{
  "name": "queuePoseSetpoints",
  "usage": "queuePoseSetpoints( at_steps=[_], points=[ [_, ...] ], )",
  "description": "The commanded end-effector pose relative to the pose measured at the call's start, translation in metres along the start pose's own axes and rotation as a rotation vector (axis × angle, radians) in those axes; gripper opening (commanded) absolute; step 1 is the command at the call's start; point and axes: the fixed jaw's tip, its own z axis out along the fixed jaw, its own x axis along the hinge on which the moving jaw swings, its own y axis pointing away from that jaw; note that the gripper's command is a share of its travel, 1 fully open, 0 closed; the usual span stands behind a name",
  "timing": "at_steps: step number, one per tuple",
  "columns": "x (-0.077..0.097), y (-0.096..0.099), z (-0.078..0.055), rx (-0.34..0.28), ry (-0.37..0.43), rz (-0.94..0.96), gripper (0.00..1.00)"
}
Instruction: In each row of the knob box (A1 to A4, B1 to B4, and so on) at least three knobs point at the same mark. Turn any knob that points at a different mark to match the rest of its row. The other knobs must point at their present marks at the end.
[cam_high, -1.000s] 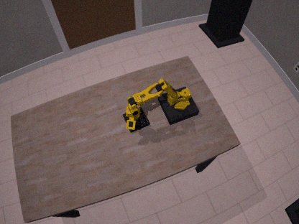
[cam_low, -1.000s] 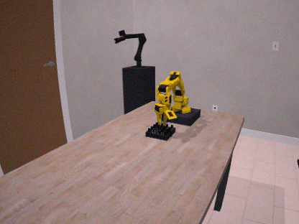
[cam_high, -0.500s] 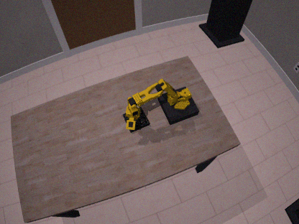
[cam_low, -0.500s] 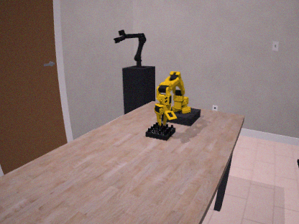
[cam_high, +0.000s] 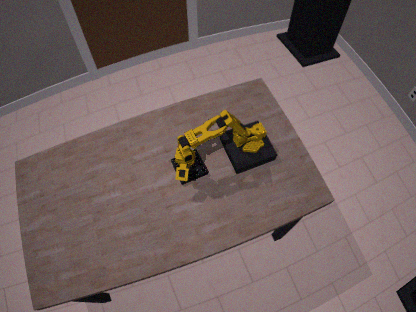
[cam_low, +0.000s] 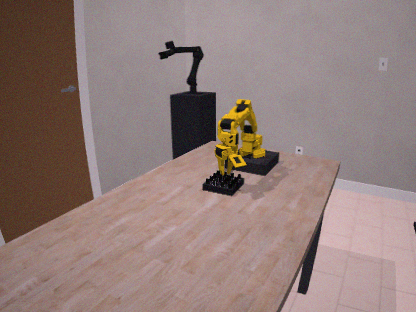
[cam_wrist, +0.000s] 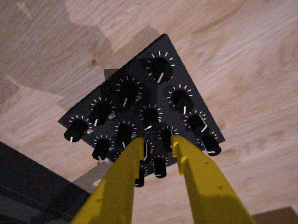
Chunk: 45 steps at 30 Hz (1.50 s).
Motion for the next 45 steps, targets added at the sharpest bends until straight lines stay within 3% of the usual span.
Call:
queuePoseSetpoints(
  at_steps=[1, 30, 45],
  points=[
    [0.0037, 0.0041, 0.0078, -0.026, 0.016, 0.011, 0.1],
    [0.0063, 0.0072, 0.0133, -0.026, 0.016, 0.011, 0.1],
    [0.0054, 0.0047, 0.0076, -0.026, 0.016, 0.011, 0.1]
  ],
)
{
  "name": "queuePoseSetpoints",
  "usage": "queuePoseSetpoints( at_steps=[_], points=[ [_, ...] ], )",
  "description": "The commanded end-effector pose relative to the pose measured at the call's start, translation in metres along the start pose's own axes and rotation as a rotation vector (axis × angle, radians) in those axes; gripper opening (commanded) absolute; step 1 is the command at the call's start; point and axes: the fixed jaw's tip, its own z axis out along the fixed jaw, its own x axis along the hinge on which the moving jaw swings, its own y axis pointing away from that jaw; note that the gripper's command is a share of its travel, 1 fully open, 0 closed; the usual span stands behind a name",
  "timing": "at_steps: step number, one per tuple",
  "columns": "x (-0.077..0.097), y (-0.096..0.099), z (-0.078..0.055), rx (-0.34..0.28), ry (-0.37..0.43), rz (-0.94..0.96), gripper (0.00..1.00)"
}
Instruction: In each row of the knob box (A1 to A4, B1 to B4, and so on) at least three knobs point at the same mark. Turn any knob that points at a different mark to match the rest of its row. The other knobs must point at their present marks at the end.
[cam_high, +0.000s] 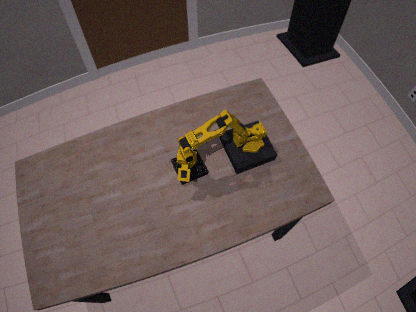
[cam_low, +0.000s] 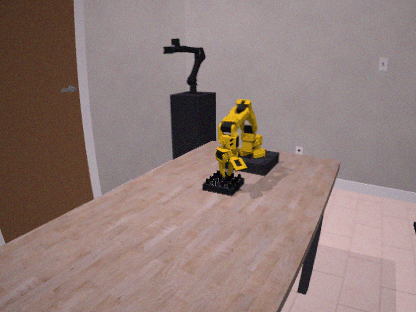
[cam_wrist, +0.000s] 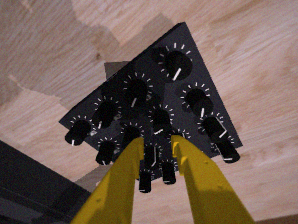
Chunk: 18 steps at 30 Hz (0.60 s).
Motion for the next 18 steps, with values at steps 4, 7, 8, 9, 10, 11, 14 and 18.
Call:
queuePoseSetpoints(
  at_steps=[4, 7, 8, 9, 10, 11, 14, 18],
  points=[
    [0.0009, -0.0022, -0.0021, 0.003, -0.003, 0.011, 0.1],
    [0.0007, -0.0028, -0.0027, 0.003, -0.003, 0.011, 0.1],
    [0.0005, -0.0032, -0.0031, 0.003, -0.003, 0.011, 0.1],
    [0.0004, -0.0036, -0.0034, 0.003, -0.003, 0.011, 0.1],
    [0.0002, -0.004, -0.0038, 0.003, -0.003, 0.011, 0.1],
    [0.0, -0.0044, -0.0042, 0.003, -0.003, 0.011, 0.1],
    [-0.0003, -0.0052, -0.005, 0.003, -0.003, 0.011, 0.1],
    [-0.0004, -0.0054, -0.0052, 0.003, -0.003, 0.011, 0.1]
  ],
)
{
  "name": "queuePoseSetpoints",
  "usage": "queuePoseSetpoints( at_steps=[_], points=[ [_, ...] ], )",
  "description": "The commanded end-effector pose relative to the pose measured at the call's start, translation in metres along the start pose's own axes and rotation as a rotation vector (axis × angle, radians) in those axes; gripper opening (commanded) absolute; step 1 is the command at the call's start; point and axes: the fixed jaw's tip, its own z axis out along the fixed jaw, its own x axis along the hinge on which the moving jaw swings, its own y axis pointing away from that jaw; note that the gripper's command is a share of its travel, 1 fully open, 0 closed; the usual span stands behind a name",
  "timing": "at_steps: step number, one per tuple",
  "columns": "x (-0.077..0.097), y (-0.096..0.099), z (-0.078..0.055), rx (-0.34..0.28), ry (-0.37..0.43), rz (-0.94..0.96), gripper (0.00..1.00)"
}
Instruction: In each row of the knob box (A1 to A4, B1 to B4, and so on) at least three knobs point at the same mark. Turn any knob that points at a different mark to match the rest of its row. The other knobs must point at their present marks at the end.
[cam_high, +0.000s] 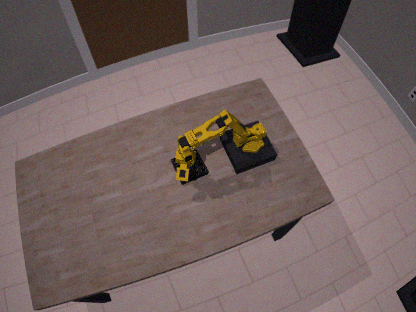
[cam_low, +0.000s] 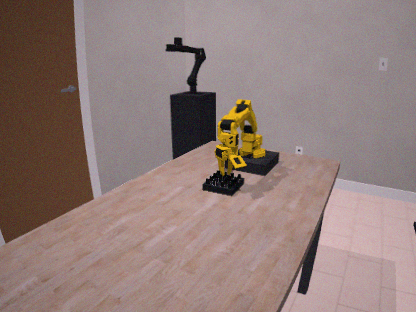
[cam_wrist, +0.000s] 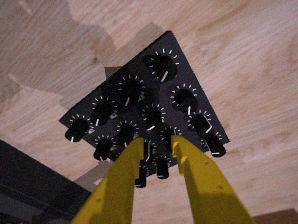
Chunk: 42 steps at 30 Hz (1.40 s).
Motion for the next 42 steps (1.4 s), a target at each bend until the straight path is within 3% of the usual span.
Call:
queuePoseSetpoints(
  at_steps=[1, 42],
  points=[
    [0.003, -0.001, 0.002, -0.014, 0.008, 0.011, 0.1],
    [0.005, 0.002, 0.031, -0.014, 0.008, 0.011, 0.1]
  ],
)
